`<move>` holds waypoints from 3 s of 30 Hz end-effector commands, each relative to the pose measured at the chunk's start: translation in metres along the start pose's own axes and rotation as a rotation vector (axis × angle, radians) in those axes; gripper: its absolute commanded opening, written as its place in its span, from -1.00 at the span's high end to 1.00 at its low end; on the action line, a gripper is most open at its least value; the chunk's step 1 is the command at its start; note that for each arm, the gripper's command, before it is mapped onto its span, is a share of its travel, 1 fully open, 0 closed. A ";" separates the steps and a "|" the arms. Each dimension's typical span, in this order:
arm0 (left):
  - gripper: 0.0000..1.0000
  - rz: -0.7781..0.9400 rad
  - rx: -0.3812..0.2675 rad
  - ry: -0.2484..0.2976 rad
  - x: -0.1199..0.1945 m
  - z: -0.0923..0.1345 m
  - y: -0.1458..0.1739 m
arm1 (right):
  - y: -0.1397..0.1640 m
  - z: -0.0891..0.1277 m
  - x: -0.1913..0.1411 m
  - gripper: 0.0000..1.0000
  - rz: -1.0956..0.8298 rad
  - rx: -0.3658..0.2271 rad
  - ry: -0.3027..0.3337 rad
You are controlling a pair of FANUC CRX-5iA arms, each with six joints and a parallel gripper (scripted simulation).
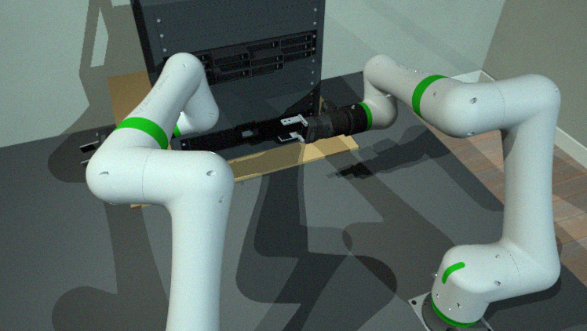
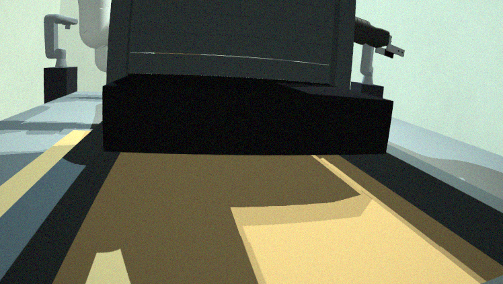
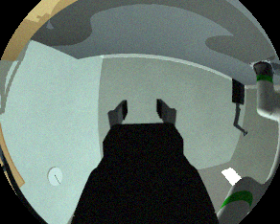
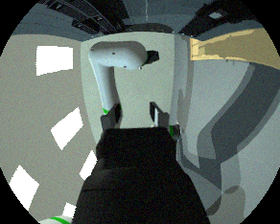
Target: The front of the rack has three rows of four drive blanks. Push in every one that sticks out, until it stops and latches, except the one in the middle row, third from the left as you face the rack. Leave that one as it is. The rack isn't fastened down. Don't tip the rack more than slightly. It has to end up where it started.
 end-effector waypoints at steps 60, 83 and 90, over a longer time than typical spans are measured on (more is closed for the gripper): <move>-1.00 -0.254 0.135 -0.313 0.044 -0.147 -0.019 | 0.000 0.000 -0.001 -1.00 0.002 0.000 0.000; -1.00 -0.494 0.562 -0.693 0.171 -0.321 -0.073 | 0.000 0.000 -0.001 -1.00 0.002 0.000 0.000; -1.00 -0.511 0.706 -0.750 0.211 -0.355 -0.092 | 0.000 0.000 -0.001 -1.00 0.002 0.000 0.000</move>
Point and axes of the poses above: on each arm, the point where the finger pads meet when closed, its own z axis back along the fingers, its own x axis across the jaws, y = z × x, the point moved 2 cm from there along z, back along the fingers, and after that the axes turned 12 degrees about z, right-handed, at the moved point
